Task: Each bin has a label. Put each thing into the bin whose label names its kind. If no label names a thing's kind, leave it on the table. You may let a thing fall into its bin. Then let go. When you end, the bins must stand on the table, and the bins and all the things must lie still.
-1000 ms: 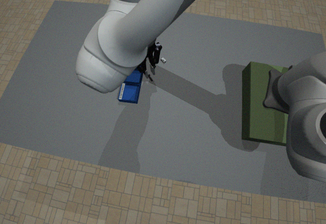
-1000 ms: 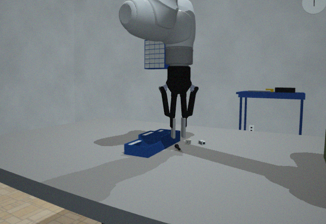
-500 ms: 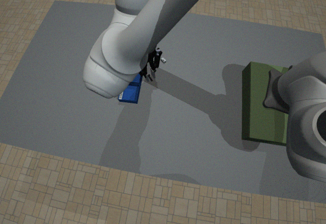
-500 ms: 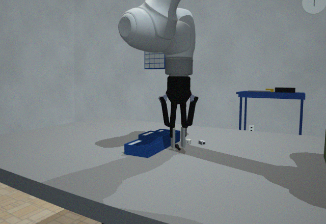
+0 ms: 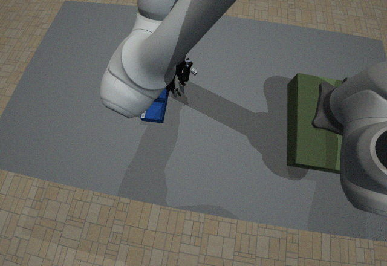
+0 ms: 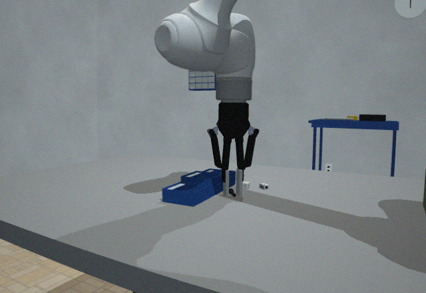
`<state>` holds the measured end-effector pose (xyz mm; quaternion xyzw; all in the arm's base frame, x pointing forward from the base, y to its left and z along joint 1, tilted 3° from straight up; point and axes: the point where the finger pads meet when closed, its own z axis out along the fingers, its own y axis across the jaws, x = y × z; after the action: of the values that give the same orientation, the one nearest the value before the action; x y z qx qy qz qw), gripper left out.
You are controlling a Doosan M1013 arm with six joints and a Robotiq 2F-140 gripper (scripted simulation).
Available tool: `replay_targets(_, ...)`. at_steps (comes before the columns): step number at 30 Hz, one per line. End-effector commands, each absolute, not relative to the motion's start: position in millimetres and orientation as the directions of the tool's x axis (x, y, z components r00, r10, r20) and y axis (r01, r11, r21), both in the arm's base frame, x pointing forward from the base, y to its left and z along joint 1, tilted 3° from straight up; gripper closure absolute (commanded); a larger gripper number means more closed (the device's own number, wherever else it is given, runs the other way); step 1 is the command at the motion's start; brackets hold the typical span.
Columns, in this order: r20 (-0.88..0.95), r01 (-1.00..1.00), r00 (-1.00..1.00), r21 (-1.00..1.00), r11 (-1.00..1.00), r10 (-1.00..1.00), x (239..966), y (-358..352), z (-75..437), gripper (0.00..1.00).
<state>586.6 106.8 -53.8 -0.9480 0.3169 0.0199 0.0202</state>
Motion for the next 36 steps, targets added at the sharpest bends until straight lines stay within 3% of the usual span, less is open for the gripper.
replay_targets(1,-0.051,-0.602,0.798,-0.026,-0.798,-0.600,587,107,-54,0.94)
replay_targets(36,-0.051,-0.602,0.798,-0.026,-0.798,-0.600,587,106,-40,0.94)
